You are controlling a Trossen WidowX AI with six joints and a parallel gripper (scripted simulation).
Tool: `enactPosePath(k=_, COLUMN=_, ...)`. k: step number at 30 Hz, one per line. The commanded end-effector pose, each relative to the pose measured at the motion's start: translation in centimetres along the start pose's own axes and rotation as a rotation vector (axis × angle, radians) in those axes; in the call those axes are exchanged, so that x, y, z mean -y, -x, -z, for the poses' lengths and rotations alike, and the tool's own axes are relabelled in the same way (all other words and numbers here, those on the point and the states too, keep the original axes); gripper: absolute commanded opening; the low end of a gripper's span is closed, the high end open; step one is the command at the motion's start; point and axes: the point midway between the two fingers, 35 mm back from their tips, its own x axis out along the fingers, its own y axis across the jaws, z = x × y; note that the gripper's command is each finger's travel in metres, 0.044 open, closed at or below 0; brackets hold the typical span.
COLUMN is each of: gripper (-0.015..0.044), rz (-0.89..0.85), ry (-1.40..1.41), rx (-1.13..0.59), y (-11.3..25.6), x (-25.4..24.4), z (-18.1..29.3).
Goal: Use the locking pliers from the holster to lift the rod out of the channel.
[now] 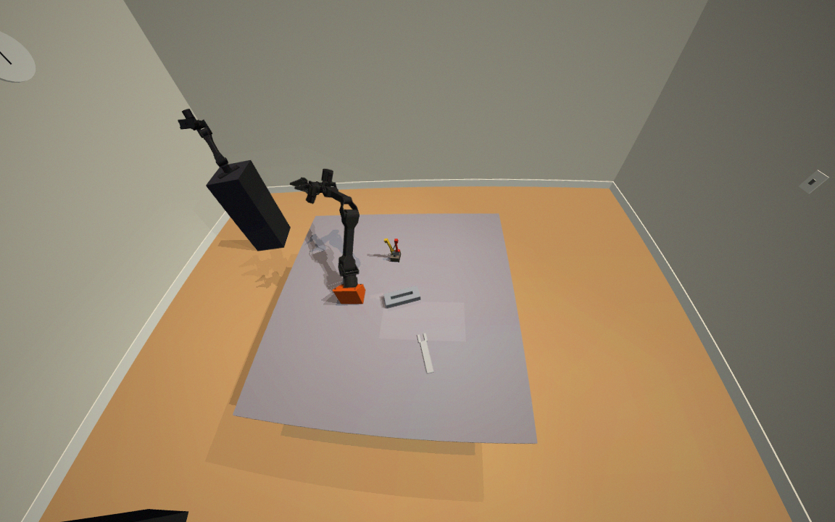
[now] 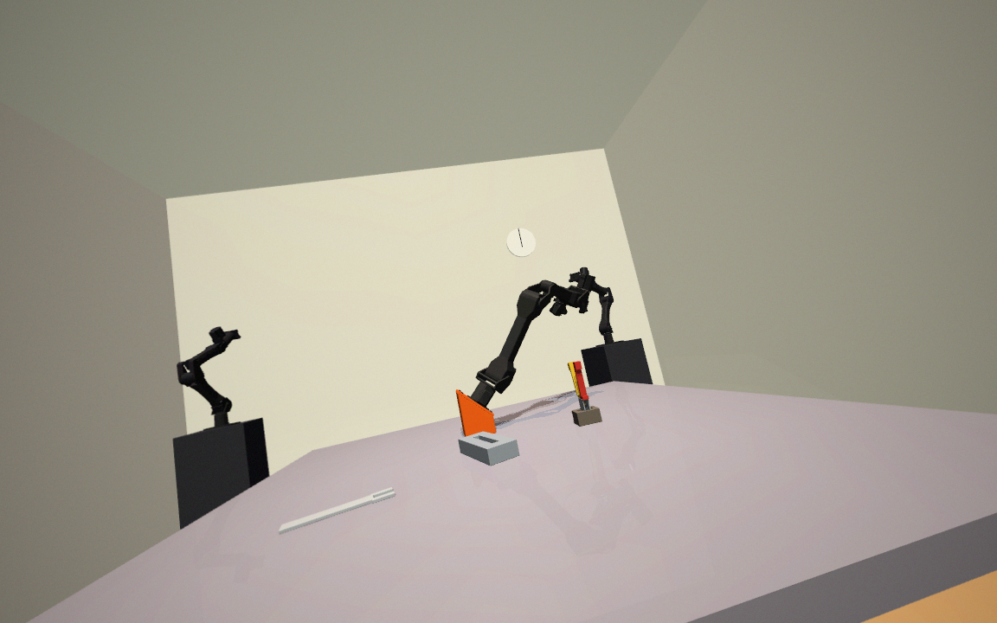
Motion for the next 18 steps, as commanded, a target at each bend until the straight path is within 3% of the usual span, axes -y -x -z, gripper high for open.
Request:
enactPosePath(k=1, gripper=0.0426, rz=-0.013, ry=-0.013, rx=0.003, y=0.2, x=-0.2, z=-0.1)
enactPosePath(k=8, gripper=0.044, rz=-0.541, ry=-0.473, rx=0.0, y=8.7, x=-5.0, z=-3.5)
enactPosePath(k=18, gripper=0.044, rz=-1.164, ry=-0.871, rx=-0.299, y=22.0, x=-5.7, z=-5.9)
